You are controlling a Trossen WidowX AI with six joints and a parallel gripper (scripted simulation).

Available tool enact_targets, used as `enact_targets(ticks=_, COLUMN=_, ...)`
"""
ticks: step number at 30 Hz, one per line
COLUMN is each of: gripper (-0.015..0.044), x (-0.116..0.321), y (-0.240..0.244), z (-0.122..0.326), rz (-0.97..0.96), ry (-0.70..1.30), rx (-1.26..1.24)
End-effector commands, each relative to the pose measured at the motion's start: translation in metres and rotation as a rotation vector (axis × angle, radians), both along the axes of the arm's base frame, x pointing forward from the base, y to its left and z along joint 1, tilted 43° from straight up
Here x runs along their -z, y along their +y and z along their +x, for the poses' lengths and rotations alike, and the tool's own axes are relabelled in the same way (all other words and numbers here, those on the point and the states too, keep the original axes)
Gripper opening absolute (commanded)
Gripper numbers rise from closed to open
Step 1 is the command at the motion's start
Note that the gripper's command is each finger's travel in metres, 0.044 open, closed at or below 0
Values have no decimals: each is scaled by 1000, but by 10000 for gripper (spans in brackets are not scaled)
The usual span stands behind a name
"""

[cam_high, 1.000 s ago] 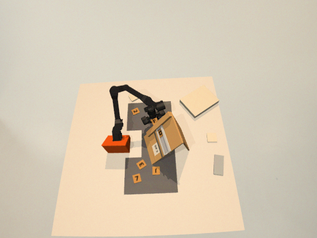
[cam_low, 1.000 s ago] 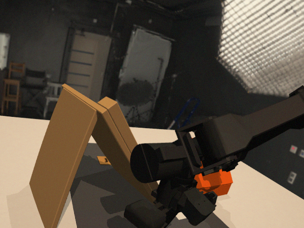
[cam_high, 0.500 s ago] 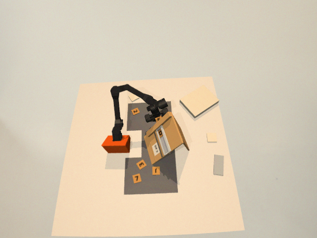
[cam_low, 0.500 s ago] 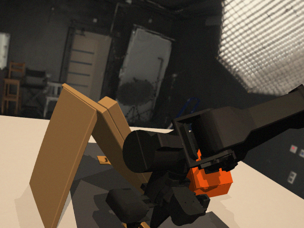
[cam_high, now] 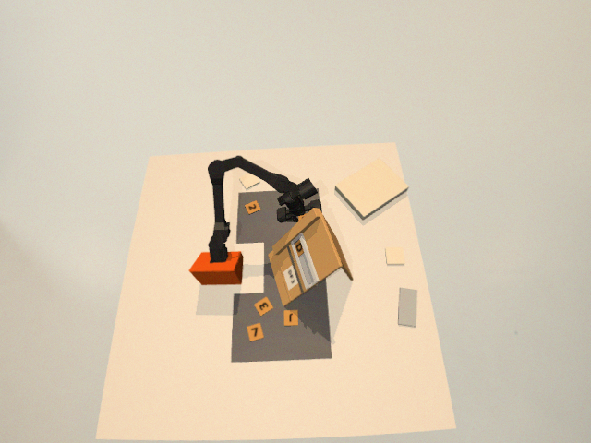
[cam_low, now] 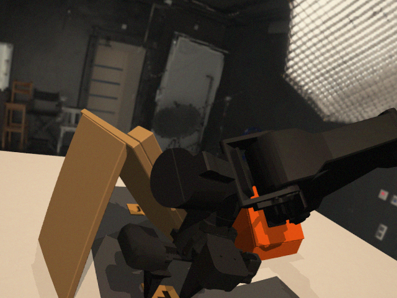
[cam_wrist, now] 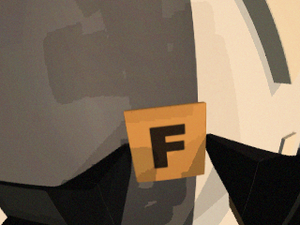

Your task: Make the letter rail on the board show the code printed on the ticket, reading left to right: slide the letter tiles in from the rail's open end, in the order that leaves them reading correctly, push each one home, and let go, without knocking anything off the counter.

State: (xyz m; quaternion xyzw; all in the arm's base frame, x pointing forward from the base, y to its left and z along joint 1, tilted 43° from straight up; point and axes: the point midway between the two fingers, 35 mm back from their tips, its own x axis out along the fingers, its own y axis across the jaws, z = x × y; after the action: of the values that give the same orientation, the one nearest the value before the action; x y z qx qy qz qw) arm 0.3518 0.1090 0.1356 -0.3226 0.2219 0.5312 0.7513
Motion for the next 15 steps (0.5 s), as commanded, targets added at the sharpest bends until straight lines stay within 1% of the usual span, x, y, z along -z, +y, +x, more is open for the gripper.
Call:
enact_targets(ticks=1, gripper=0, x=-5, y=-5, z=9, rz=16, ry=10, rx=56)
enact_targets(ticks=15, gripper=0, x=-22, y=-19, z=37, rz=95, ry=58, rx=243)
